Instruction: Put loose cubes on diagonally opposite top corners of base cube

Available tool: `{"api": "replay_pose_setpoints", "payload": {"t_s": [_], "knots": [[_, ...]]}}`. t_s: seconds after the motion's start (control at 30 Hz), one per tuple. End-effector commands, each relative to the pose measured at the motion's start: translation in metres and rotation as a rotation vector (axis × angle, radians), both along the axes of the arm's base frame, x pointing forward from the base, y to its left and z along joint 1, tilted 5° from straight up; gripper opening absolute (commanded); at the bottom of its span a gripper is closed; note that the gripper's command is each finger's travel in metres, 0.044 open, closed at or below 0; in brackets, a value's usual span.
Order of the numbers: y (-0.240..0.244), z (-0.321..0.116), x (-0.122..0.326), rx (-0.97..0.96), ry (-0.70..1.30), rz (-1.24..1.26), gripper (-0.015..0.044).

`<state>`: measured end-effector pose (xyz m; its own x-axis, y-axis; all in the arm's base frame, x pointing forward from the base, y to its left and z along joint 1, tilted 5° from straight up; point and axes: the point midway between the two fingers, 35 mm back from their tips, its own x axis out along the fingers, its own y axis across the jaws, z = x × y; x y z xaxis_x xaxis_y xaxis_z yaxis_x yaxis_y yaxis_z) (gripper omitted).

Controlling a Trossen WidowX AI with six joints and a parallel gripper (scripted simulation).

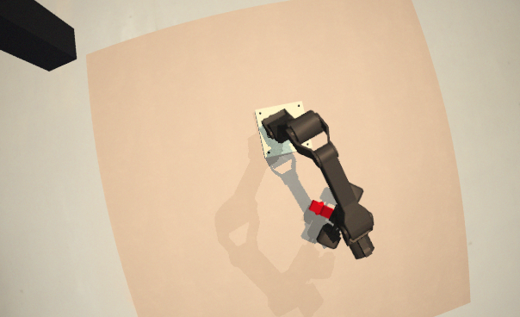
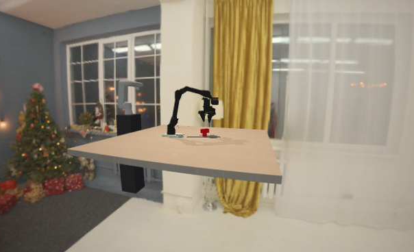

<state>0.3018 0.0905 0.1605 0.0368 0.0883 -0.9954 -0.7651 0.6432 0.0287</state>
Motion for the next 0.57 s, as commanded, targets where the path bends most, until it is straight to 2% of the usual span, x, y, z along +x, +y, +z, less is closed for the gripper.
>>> {"api": "replay_pose_setpoints", "payload": {"t_s": [0.0, 0.13, 0.53], "knots": [[0.045, 0.005, -0.023, 0.005, -0.002, 0.015, 0.0400], [0.084, 0.009, -0.052, 0.010, 0.001, 0.015, 0.0400], [0.086, 0.009, -0.053, 0.011, 0.001, 0.015, 0.0400]]}}
